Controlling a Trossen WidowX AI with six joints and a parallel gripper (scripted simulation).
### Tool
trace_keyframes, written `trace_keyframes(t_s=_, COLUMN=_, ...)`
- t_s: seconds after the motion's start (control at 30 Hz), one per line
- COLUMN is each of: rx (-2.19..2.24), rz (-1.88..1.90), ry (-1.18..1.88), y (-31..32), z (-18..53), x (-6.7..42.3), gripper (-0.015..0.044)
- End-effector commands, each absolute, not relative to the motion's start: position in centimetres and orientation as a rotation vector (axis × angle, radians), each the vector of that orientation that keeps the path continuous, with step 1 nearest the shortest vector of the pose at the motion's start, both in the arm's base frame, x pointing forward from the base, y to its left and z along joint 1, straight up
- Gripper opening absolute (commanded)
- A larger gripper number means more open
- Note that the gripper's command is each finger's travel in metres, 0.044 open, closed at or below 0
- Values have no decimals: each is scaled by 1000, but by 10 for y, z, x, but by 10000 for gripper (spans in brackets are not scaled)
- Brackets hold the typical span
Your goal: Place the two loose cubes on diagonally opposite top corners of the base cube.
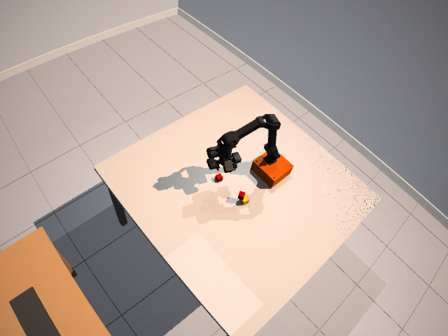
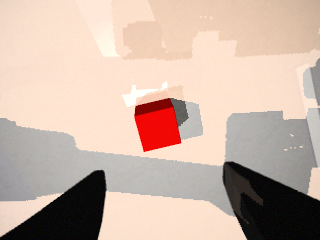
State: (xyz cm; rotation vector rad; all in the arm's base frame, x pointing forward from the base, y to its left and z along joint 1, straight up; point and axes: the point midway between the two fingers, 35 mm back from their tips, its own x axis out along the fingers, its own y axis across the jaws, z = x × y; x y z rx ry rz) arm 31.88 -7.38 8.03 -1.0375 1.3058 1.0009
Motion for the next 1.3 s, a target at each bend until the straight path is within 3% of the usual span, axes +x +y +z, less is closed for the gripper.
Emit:
trace_keyframes(t_s=0.0, rx=-1153, rz=1118, ry=1240, y=-85, z=84, x=318, gripper=265)
trace_keyframes(t_s=0.23, rx=-1175, rz=1140, ry=1228, y=-87, z=82, x=318, gripper=265)
trace_keyframes(t_s=0.47, rx=-1174, rz=1141, ry=1228, y=-88, z=23, x=319, gripper=265)
trace_keyframes(t_s=1.27, rx=-1174, rz=1141, ry=1228, y=-88, z=-12, x=320, gripper=265)
